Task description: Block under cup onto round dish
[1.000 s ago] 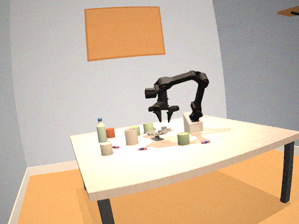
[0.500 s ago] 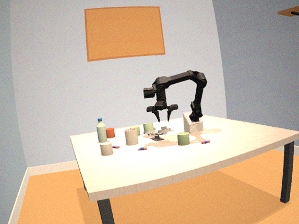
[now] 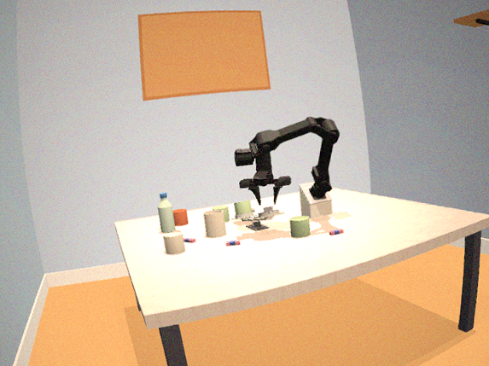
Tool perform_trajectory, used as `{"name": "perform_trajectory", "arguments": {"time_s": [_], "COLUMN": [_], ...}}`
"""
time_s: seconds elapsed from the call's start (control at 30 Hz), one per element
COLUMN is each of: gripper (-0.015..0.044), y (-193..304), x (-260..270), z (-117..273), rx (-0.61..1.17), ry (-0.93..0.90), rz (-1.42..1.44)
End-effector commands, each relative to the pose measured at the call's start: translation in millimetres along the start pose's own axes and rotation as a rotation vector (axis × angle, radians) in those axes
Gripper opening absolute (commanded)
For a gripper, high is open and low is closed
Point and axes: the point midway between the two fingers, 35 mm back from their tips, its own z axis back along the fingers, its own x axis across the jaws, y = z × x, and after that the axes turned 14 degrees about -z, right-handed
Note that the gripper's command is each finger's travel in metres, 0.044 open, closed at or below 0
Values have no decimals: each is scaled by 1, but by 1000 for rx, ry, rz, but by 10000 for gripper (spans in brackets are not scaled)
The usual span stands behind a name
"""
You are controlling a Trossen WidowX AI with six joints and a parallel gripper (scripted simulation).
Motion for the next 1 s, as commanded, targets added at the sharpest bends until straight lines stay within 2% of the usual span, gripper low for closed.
{"name": "perform_trajectory", "arguments": {"time_s": [0.0, 0.5, 0.63, 0.87, 0.97], "gripper": [260, 260, 155, 108, 30], "y": [1, 1, 1, 1, 1], "x": [1, 2, 2, 2, 1], "z": [-8, -29, -29, -29, -26], "rx": [-1, -3, -3, -3, -2], "ry": [-6, -7, -7, -7, -7], "rz": [-6, -5, -5, -5, -5]}}
